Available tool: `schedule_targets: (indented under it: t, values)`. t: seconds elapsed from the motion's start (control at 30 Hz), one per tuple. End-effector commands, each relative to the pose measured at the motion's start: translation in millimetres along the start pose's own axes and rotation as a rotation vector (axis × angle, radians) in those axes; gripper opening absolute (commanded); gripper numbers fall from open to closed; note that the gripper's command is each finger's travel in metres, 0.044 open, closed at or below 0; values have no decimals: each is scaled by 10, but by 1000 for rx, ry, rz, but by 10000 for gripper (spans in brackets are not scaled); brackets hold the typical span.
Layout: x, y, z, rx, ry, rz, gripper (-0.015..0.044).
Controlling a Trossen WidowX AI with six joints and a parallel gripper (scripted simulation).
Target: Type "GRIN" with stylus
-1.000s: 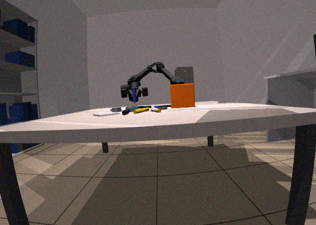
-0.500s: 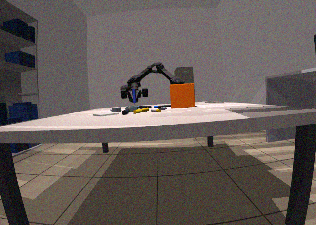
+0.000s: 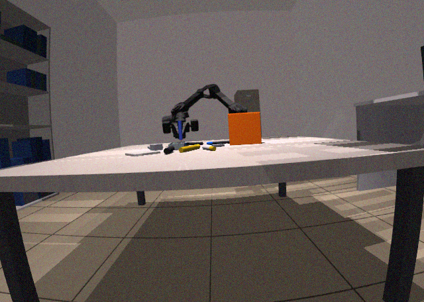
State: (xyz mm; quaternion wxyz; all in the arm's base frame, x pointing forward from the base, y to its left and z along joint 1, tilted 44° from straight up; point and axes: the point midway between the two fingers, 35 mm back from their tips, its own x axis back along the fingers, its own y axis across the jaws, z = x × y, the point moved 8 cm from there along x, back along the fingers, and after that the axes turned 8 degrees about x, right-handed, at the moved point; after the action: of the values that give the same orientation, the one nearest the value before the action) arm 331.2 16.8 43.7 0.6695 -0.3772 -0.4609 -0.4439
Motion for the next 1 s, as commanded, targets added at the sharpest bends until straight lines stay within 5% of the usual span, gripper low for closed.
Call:
schedule_targets:
  t: [0.0,0.97]
  values:
    - [-7,-1,-11,5,-6,1,81]
    - [168,46,299,14,-10,1,81]
